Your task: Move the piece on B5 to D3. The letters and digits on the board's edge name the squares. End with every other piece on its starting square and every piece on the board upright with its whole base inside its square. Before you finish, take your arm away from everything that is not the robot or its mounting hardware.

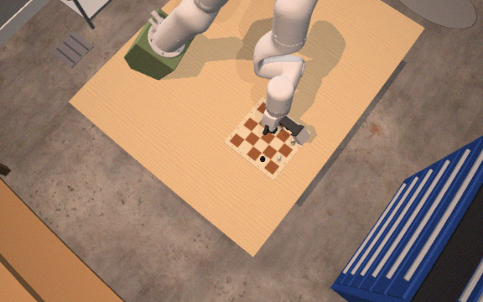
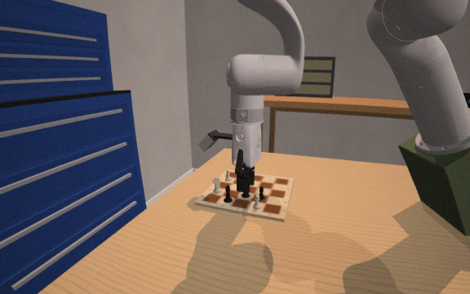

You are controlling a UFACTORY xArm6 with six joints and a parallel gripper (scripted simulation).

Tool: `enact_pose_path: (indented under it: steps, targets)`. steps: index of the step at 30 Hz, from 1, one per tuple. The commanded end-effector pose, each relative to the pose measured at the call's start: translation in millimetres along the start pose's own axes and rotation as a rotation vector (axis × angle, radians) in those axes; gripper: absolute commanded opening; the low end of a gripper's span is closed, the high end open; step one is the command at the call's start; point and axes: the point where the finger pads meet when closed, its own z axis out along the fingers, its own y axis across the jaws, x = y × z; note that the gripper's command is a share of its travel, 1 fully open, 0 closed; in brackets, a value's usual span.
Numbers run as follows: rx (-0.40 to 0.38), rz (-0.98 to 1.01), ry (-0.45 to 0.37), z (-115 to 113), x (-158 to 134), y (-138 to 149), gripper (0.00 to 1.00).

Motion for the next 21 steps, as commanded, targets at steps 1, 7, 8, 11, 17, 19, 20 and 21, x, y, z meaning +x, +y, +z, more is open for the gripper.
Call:
enact_pose_path:
  steps: [1,7,8,11,17,19,20,21]
  targets:
    - [-0.002,0.0,-0.007,-9.7,1.3,-0.1,0.37]
    - [-0.002,0.0,-0.007,-26.1,1.3,-0.2,0.37]
    - [-0.002,0.0,-0.007,-29.3,1.4,-0.2,0.37]
    - [-0.002,0.0,-0.007,-32.5,1.4,-0.2,0.37]
    - [-0.002,0.0,-0.007,-54.5,1.5,-0.3,0.37]
    - [-0.002,0.0,-0.007,-61.8,1.6,-0.3,0.37]
    - [-0.002,0.0,-0.007,-65.3,1.6,-0.3,0.37]
    - [-0.002,0.0,-0.007,-68.2,1.6,-0.3,0.37]
